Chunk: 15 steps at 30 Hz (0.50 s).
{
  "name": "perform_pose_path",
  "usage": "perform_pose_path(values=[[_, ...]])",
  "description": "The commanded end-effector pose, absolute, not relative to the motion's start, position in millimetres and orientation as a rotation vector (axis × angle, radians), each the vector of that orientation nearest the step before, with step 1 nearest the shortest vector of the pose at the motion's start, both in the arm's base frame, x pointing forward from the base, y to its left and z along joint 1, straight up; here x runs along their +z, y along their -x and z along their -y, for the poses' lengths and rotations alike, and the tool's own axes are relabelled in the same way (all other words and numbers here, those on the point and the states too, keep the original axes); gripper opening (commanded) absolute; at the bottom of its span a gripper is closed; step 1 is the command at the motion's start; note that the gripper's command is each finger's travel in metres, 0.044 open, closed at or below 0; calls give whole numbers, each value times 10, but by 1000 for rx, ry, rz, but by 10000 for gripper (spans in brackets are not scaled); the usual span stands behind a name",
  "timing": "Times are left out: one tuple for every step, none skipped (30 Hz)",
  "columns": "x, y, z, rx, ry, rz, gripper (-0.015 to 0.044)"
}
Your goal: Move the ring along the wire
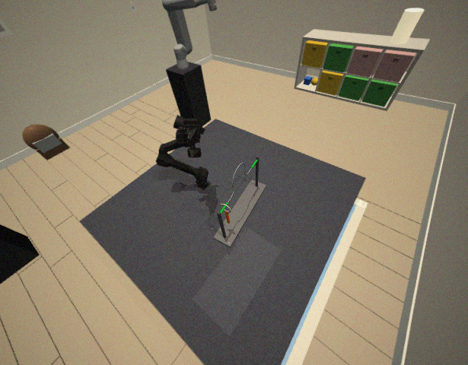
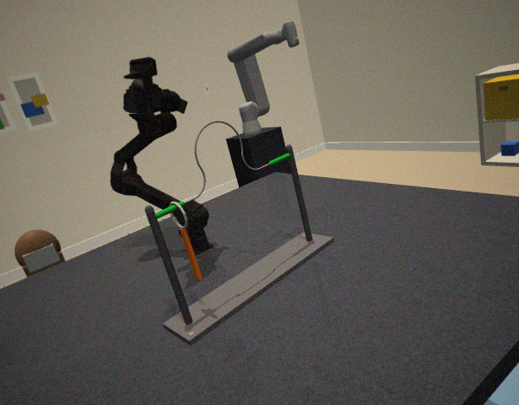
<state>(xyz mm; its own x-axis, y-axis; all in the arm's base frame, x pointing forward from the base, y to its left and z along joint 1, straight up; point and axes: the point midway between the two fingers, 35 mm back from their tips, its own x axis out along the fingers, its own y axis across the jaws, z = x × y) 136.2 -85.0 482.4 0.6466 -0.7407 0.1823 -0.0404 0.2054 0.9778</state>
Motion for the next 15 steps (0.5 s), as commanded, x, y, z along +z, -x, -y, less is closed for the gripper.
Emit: perform_pose_path(values=[[4825, -1366, 849, -558, -1286, 753, 374], [4830, -1378, 843, -556, -1276, 757, 347], [4838, -1397, 835, -554, -1261, 762, 321], [4849, -1425, 824, -551, -1239, 769, 295], [4861, -1461, 810, -548, -1210, 778, 269], [4874, -1507, 795, -544, -1175, 787, 242], [4886, -1559, 780, -539, -1137, 796, 216], [4895, -1613, 768, -536, -1099, 803, 190], [4902, -1668, 758, -532, -1061, 809, 164], [4906, -1724, 750, -529, -1023, 814, 160], [4907, -1781, 745, -527, -985, 817, 160], [4906, -1840, 743, -524, -947, 819, 160], [4902, -1899, 744, -522, -910, 819, 160], [4895, -1959, 747, -521, -873, 818, 160], [4886, -2019, 754, -519, -837, 816, 160]])
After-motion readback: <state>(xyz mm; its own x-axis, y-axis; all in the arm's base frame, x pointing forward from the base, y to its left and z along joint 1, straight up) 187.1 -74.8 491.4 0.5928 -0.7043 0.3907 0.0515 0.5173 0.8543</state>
